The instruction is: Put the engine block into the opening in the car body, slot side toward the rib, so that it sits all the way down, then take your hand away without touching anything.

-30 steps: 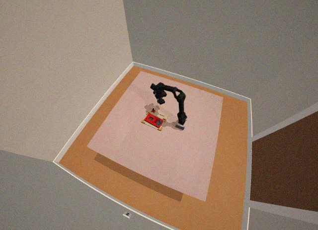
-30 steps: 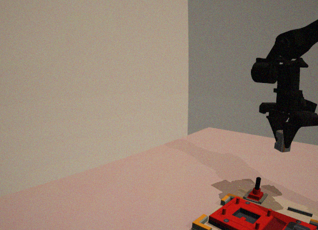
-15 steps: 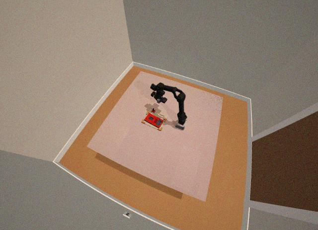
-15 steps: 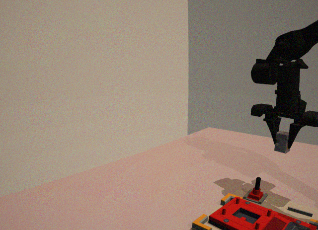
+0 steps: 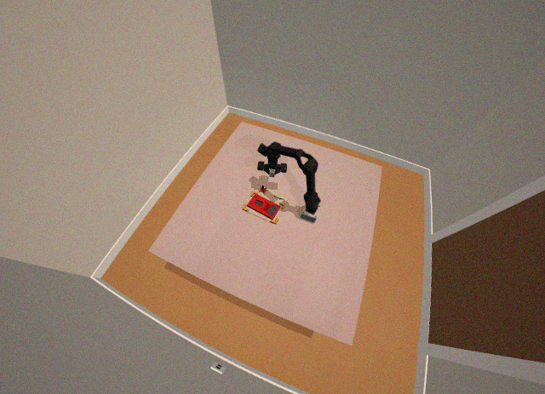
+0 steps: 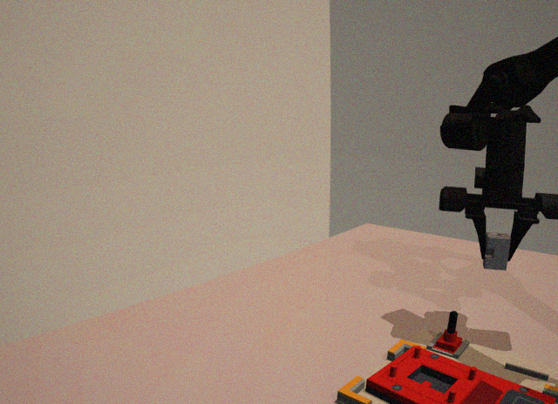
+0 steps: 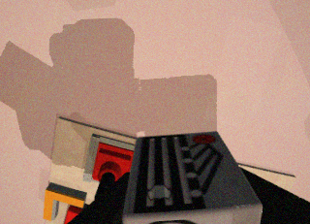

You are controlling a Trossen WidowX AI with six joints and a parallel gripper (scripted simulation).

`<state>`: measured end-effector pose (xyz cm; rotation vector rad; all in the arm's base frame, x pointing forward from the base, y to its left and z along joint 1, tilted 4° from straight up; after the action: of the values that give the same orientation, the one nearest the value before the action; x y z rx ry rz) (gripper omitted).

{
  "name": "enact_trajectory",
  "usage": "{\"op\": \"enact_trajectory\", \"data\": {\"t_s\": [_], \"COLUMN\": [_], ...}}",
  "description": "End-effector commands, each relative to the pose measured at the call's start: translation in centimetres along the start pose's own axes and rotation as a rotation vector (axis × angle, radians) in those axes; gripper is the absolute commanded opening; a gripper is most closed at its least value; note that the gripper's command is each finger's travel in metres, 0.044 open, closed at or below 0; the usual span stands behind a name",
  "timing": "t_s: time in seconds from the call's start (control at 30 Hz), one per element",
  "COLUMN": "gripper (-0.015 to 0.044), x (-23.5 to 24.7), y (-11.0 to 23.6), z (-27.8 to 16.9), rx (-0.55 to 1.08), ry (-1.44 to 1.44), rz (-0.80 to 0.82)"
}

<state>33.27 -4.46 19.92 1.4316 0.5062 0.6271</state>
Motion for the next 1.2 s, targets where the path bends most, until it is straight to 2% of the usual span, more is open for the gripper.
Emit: {"op": "enact_trajectory", "data": {"t_s": [0.0, 1.03, 1.17], "gripper": [0.0, 0.0, 0.0], "x": [0.0, -0.01, 0.0], "y": [-0.11, -0.7, -0.97], "z": [0.01, -0.01, -0.02], "rx": [-0.002, -0.001, -0.001], "ry": [0.142, 1.216, 1.262], "rz": [-0.001, -0.002, -0.002]}}
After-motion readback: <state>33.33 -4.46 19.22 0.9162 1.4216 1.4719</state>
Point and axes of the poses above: the point midway between the two fingers, 35 mm back from their tips, its own y axis back along the fingers, its own x axis across the jaws, z = x × y, the point moved 8 cm from there along y, back along the fingers, and after that the axes turned 13 degrees about y, right-handed, at the moved point
